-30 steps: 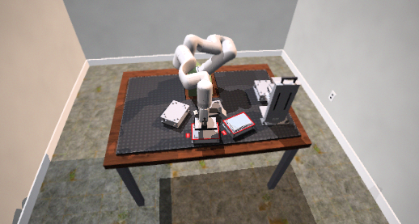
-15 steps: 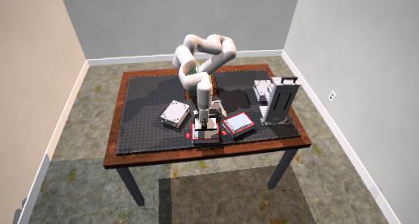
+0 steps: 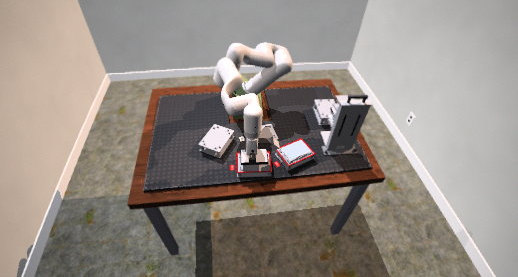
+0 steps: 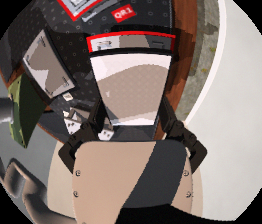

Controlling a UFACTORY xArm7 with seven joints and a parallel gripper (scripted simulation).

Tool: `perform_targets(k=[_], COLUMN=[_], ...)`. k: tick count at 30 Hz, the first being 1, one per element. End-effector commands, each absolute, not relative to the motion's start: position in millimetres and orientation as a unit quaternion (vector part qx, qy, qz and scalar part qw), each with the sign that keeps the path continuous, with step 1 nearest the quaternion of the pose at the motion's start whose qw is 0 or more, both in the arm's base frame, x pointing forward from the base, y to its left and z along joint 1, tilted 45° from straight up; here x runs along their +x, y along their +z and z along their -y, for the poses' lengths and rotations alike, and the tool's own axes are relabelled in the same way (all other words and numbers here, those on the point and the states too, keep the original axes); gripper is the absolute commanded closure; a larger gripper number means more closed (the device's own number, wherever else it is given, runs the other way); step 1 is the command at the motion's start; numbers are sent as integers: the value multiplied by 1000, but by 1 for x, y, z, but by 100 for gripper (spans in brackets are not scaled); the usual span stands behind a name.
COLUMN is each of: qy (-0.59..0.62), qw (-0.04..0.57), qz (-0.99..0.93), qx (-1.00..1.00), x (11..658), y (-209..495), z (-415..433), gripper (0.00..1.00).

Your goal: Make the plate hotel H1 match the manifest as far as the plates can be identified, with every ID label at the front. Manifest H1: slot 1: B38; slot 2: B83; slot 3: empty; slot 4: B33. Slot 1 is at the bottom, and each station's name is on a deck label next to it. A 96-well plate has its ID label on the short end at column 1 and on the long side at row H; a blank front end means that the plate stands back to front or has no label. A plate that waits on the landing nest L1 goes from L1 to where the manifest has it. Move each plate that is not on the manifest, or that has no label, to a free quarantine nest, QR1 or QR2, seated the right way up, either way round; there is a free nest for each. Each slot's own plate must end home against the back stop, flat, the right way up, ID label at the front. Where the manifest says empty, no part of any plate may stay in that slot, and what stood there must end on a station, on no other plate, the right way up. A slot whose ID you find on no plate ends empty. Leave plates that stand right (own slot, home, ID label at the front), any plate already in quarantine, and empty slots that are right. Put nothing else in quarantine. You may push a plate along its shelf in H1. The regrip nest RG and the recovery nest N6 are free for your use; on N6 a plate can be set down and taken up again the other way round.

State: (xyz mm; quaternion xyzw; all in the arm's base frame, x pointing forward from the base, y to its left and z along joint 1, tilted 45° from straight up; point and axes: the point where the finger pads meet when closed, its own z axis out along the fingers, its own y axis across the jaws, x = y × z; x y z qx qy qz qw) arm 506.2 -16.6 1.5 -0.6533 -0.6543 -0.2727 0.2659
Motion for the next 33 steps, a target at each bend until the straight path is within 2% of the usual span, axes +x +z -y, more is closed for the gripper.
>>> perform_targets(k=[1,33], qy=[-274,-274], qw=[265,265], qz=[653,653], qx=[-654,-654], x=[507,507], y=[-1,-12], z=[14,4], gripper=[100,100])
